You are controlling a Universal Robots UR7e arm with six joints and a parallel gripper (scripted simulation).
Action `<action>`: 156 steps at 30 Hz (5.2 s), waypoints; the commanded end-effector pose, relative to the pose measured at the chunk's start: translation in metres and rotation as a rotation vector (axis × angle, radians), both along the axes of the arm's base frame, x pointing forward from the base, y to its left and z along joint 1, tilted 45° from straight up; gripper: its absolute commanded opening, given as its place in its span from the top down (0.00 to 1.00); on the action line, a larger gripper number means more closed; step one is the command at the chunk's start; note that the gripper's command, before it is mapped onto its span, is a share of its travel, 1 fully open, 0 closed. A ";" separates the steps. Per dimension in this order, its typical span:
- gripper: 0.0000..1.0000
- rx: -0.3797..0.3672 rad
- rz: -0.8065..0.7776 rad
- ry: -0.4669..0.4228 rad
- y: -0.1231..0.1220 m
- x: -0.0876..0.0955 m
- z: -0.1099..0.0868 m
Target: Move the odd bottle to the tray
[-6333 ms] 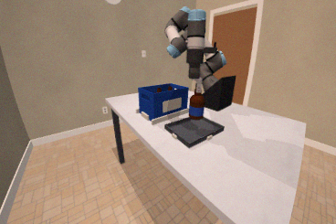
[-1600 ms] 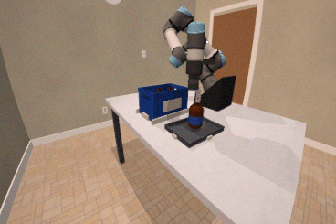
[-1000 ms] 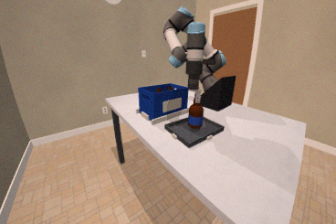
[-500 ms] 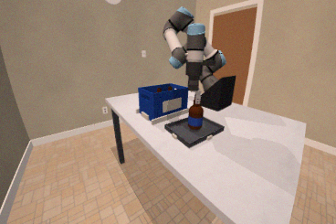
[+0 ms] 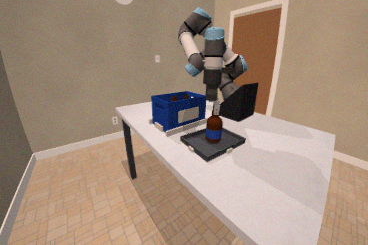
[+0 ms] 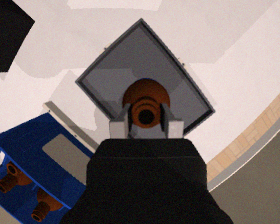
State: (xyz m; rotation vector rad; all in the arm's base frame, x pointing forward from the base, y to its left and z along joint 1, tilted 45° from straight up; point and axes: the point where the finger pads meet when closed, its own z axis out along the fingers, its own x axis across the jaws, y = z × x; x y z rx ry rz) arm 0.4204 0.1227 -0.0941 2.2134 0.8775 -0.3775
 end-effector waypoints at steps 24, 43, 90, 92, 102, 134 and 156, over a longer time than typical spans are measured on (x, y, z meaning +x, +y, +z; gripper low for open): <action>1.00 -0.001 0.001 0.001 -0.006 -0.001 -0.005; 1.00 -0.001 0.001 0.001 -0.006 -0.001 -0.005; 0.00 -0.001 0.001 0.001 -0.006 -0.001 -0.005; 0.00 -0.001 0.001 0.001 -0.006 -0.001 -0.005; 0.00 -0.001 0.001 0.001 -0.006 -0.001 -0.005; 0.00 -0.001 0.001 0.001 -0.006 -0.001 -0.005; 0.00 0.002 0.003 -0.006 0.012 0.002 0.012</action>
